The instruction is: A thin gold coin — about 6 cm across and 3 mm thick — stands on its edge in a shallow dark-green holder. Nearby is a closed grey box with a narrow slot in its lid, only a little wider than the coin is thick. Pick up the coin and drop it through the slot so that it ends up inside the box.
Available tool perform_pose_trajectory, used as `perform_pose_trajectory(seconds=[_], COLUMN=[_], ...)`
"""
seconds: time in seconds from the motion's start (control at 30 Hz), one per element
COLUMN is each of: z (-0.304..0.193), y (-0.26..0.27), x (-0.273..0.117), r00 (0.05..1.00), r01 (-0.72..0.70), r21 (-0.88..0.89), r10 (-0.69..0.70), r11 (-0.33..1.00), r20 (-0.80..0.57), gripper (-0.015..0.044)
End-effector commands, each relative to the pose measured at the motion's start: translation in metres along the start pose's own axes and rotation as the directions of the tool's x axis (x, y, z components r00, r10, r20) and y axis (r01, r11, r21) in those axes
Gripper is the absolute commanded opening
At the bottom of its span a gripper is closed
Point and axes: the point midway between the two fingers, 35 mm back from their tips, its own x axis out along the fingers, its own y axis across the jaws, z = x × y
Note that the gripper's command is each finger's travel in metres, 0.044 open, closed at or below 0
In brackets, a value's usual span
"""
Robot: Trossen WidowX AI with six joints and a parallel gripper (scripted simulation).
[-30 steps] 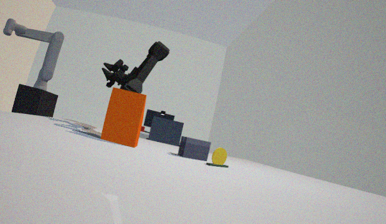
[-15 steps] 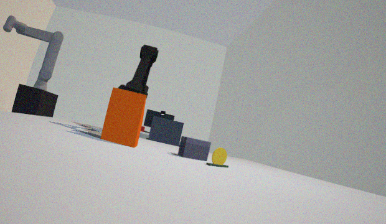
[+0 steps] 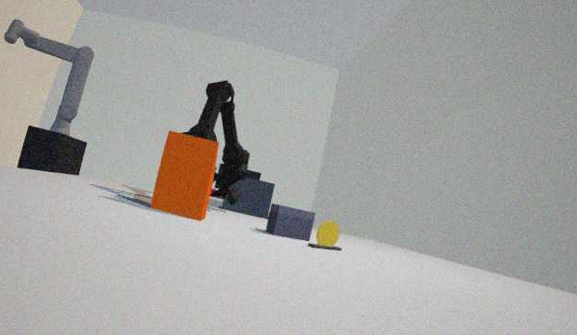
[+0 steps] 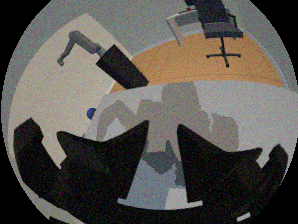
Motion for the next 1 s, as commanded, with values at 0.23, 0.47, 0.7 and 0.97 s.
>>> perform_pose_trajectory(seconds=[0.23,0.47,0.7,0.97], z=[-0.025,-0.069,-0.123,-0.193], y=[-0.133,-0.199,-0.23,-0.214], x=[-0.096,-0.195,-0.307,-0.43], r00=[0.913,0.771,0.608,0.458], r01=[0.405,0.632,0.792,0.889], r21=[0.066,0.138,0.199,0.265], r10=[-0.399,-0.602,-0.71,-0.714], r11=[0.912,0.762,0.578,0.373], r20=[-0.08,-0.207,-0.356,-0.529], gripper=[0.0161,0.0161,0.0161,0.0161])
